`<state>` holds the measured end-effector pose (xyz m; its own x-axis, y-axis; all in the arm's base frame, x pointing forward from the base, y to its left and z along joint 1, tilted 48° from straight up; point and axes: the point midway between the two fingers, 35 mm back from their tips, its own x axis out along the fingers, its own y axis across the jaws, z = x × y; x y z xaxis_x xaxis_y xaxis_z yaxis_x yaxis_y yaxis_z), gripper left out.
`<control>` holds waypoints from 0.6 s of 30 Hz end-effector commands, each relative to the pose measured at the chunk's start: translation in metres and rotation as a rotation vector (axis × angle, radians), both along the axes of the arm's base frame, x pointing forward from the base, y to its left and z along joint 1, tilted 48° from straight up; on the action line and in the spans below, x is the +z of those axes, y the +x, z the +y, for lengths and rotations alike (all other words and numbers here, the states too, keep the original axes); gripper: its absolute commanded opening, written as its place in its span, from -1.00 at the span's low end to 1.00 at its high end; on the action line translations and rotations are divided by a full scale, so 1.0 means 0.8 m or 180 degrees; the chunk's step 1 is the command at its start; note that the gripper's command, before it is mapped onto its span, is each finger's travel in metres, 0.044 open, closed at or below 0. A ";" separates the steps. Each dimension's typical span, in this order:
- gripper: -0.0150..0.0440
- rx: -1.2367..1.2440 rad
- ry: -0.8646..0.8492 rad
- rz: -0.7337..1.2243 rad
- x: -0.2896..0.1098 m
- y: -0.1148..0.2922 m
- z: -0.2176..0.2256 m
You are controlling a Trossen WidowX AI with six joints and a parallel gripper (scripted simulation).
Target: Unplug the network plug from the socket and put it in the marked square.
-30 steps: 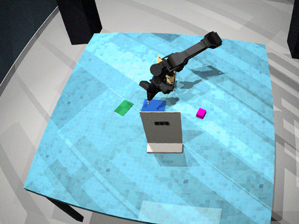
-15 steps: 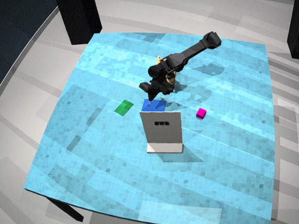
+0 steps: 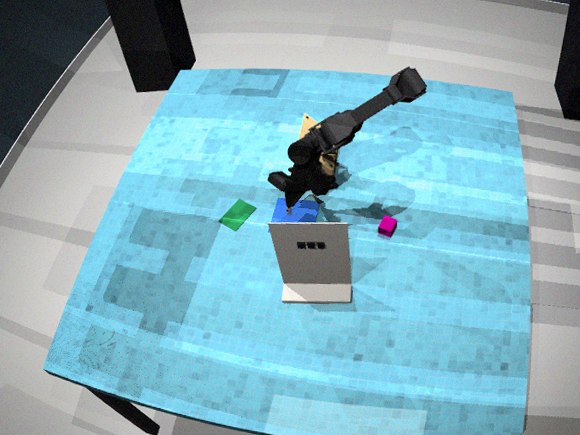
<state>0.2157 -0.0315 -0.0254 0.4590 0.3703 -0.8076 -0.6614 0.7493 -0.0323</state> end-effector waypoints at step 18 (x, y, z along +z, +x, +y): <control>-0.49 -0.0010 0.0021 0.0025 -0.023 -0.005 0.027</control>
<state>0.2145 -0.0136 -0.0400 0.4605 0.3728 -0.8056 -0.6612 0.7496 -0.0311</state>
